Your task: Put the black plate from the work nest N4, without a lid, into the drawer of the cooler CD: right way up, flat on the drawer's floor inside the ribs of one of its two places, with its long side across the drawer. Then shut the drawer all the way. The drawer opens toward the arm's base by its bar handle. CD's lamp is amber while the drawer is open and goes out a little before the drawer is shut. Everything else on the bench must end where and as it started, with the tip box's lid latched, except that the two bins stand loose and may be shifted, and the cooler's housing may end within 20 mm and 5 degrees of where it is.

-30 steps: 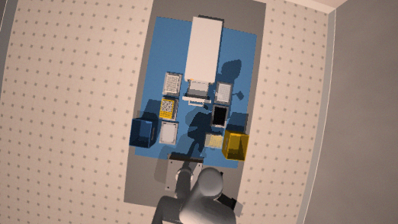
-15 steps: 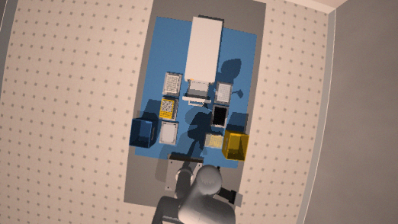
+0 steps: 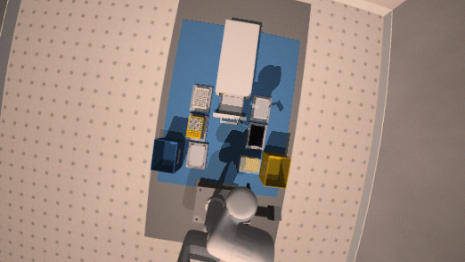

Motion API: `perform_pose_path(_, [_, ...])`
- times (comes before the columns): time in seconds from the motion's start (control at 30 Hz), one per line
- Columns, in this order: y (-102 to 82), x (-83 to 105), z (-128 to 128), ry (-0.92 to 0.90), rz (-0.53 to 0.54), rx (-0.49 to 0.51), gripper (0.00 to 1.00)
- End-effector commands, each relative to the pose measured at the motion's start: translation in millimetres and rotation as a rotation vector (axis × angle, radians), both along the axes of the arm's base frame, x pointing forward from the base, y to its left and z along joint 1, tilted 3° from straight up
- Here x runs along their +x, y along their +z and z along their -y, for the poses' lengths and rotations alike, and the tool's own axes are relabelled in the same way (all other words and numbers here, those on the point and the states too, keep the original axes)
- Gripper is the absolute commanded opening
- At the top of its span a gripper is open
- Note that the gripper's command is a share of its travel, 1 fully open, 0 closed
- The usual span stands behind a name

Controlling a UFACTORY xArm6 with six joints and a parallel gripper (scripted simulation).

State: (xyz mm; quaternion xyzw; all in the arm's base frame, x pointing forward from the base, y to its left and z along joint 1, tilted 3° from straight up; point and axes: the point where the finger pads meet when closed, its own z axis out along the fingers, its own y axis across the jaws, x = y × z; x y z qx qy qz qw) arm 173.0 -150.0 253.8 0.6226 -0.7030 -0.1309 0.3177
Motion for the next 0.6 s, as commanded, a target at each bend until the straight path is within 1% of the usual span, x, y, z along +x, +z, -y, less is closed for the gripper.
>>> perform_pose_path(0.0, [-4.8, 18.8, -3.6, 0.090, 0.024, 0.076, 1.00])
perform_pose_path(0.07, [-7.4, 28.2, -5.9, 0.142, 0.035, 0.117, 1.00])
perform_pose_path(0.13, [-7.9, 29.8, -6.3, 0.145, 0.036, 0.119, 1.00])
perform_pose_path(0.2, [-10.3, 39.1, -8.8, 0.198, 0.048, 0.158, 1.00])
perform_pose_path(0.27, [-10.3, 39.1, -8.8, 0.198, 0.048, 0.158, 1.00])
perform_pose_path(0.4, [-14.9, 57.9, -14.2, 0.305, 0.072, 0.233, 1.00])
perform_pose_path(0.43, [-15.8, 61.3, -15.2, 0.311, 0.074, 0.237, 1.00])
perform_pose_path(0.5, [-15.8, 61.3, -15.2, 0.311, 0.074, 0.237, 1.00])
perform_pose_path(0.57, [-17.9, 70.7, -18.1, 0.366, 0.086, 0.273, 1.00])
